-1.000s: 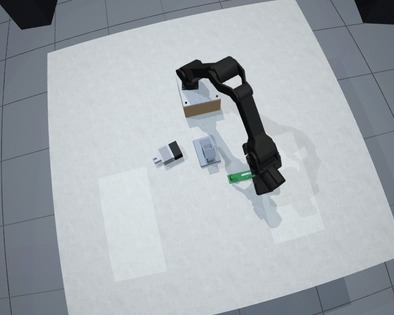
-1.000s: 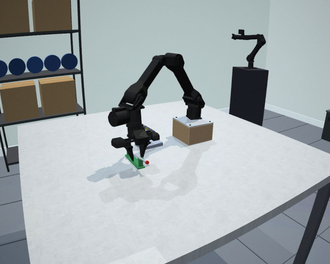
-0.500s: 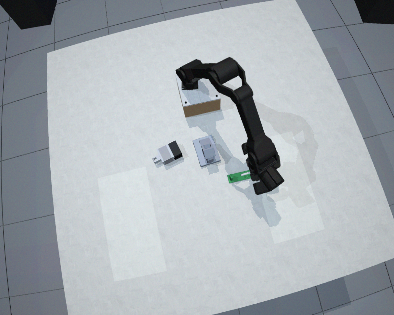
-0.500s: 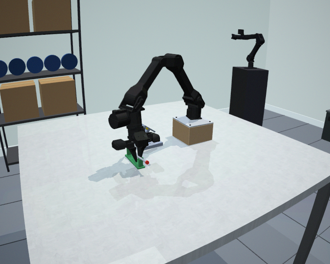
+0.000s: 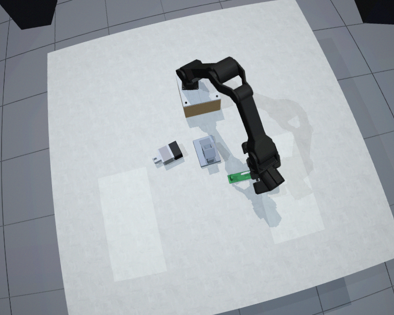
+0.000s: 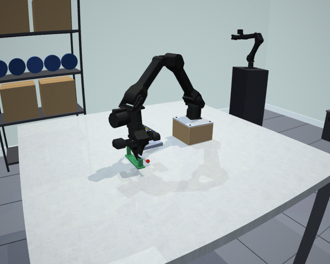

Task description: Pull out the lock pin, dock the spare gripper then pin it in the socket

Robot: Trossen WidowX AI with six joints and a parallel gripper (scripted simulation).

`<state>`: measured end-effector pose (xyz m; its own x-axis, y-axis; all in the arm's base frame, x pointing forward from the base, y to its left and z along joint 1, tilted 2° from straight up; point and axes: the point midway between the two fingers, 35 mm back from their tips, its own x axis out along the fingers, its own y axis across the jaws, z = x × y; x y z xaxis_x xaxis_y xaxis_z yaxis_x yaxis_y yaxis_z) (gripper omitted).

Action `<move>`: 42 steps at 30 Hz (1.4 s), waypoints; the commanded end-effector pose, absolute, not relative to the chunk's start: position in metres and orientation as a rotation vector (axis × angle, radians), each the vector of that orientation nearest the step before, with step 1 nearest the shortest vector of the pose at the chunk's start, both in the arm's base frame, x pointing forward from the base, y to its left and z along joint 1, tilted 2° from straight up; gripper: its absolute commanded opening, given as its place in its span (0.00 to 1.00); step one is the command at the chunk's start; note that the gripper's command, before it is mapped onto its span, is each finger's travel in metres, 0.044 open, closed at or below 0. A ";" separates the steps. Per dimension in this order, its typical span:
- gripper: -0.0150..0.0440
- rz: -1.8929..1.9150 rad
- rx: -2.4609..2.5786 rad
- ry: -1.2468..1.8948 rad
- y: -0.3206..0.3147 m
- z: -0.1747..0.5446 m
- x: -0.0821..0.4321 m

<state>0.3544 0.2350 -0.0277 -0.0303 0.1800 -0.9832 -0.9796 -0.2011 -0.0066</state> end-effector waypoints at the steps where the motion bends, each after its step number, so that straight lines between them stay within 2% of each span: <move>1: 0.25 1.443 -1.210 0.973 0.235 -0.018 0.355; 19: 0.25 1.452 -1.205 0.995 0.232 -0.008 0.351; 42: 0.25 1.440 -1.201 1.004 0.175 0.005 0.368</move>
<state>0.3684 0.1760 0.0046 -0.0412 0.1672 -0.9851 -0.9839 -0.1785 0.0108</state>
